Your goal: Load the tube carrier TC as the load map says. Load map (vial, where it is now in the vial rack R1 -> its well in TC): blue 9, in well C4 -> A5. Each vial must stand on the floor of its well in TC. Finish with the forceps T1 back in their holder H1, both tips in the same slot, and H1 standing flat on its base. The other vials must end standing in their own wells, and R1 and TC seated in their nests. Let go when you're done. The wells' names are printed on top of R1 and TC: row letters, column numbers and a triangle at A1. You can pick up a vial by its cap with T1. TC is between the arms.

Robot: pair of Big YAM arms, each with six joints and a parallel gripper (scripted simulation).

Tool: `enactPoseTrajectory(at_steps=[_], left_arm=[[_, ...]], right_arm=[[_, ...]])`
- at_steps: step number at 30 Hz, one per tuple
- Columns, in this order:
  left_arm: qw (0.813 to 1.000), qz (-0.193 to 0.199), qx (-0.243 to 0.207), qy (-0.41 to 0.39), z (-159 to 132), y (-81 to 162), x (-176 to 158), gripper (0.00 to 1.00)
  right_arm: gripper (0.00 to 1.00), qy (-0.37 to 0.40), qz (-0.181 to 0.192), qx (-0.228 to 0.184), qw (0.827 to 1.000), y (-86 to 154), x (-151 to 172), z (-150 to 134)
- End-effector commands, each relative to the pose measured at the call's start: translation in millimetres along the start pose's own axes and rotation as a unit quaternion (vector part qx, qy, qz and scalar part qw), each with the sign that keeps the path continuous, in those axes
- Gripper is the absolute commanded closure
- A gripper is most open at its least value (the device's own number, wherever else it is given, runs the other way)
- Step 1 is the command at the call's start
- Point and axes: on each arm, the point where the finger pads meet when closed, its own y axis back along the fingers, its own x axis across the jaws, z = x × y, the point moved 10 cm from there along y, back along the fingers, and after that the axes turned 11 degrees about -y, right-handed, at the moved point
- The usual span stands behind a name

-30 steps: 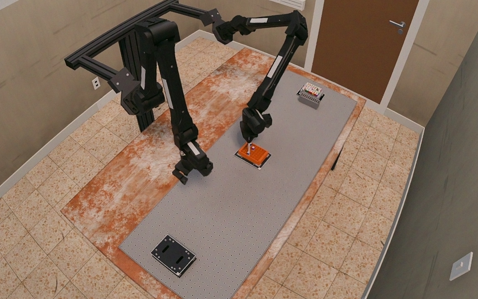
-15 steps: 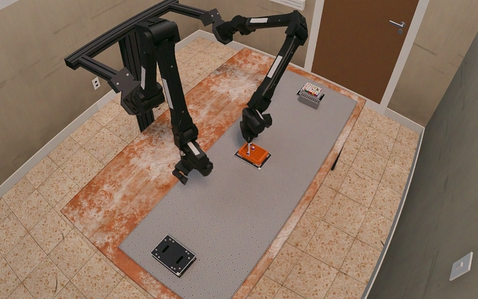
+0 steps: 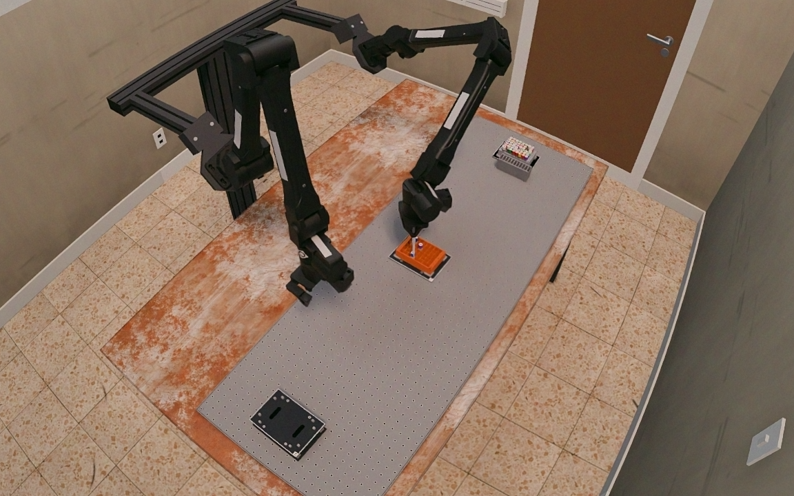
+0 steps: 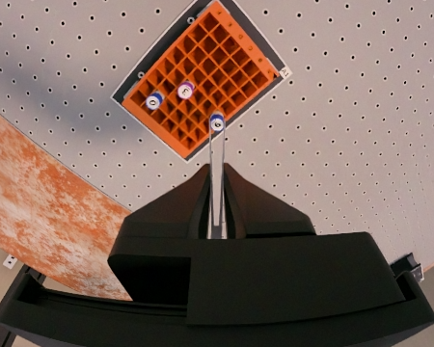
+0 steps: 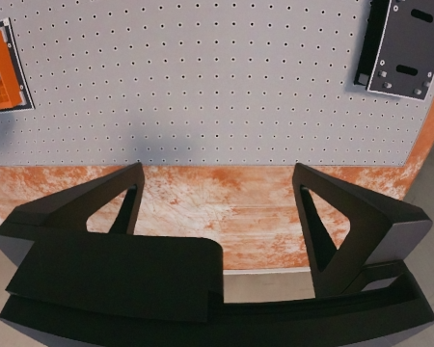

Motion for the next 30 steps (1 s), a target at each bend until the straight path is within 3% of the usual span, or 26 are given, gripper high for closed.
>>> enactPoseTrajectory(at_steps=[1, 30], left_arm=[[1.0, -0.005, 0.005, -0.01, -12.0, 6.2, -4.8, 0.91], [1.0, -0.004, 0.004, -0.01, -11.4, 5.5, -4.5, 0.89]], right_arm=[[0.0, 0.004, -0.003, -0.006, 1.0, 1.8, -1.0, 5.2], [0.0, 0.004, -0.003, -0.006, 1.0, 1.8, -1.0, 5.2]])
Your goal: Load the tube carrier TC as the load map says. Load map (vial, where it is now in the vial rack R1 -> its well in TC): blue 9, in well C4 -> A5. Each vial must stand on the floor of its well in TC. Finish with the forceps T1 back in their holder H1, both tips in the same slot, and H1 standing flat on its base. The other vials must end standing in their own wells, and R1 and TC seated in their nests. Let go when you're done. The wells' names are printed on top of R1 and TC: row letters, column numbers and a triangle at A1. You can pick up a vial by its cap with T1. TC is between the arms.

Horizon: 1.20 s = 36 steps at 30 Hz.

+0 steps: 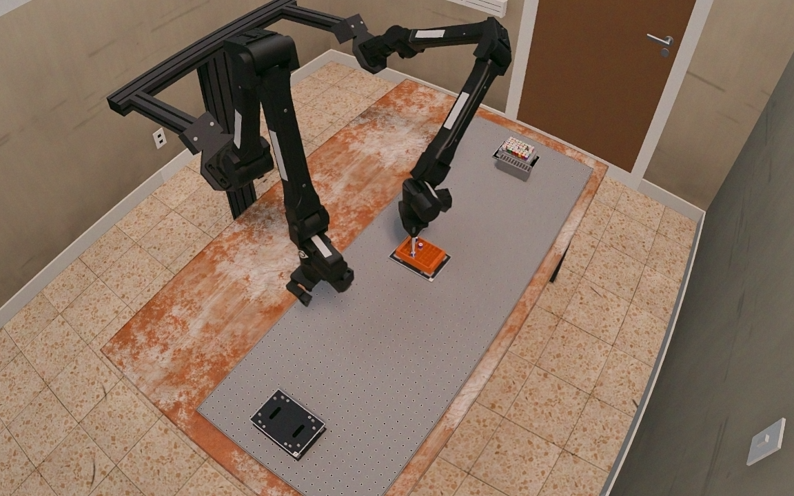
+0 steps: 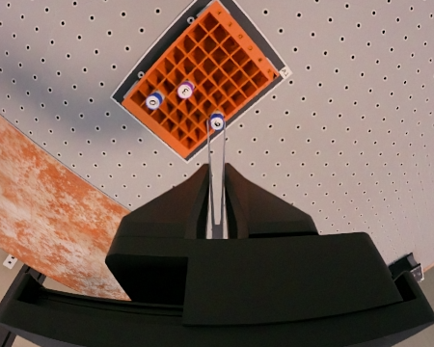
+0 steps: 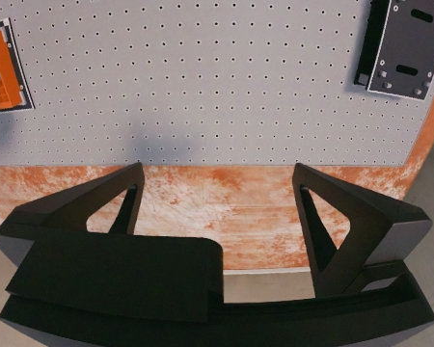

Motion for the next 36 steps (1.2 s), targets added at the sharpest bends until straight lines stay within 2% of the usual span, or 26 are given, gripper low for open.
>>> enactPoseTrajectory(at_steps=[1, 27, 31, 36], left_arm=[[1.0, -0.004, 0.004, -0.01, -11, 5, -4, 0.89], [1.0, -0.004, 0.004, -0.01, -11, 5, -4, 0.89], [1.0, -0.011, 0.005, -0.002, -2, 20, -7, 0.89], [1.0, -0.004, 0.005, -0.002, 4, 19, -3, 0.89]], right_arm=[[0.0, 0.004, -0.003, -0.006, 1.0, 2, -1, 5], [0.0, 0.004, -0.003, -0.006, 1.0, 2, -1, 5], [0.0, 0.004, -0.003, -0.006, 1.0, 2, -1, 5], [0.0, 0.004, -0.003, -0.006, 1.0, 2, -1, 5]])
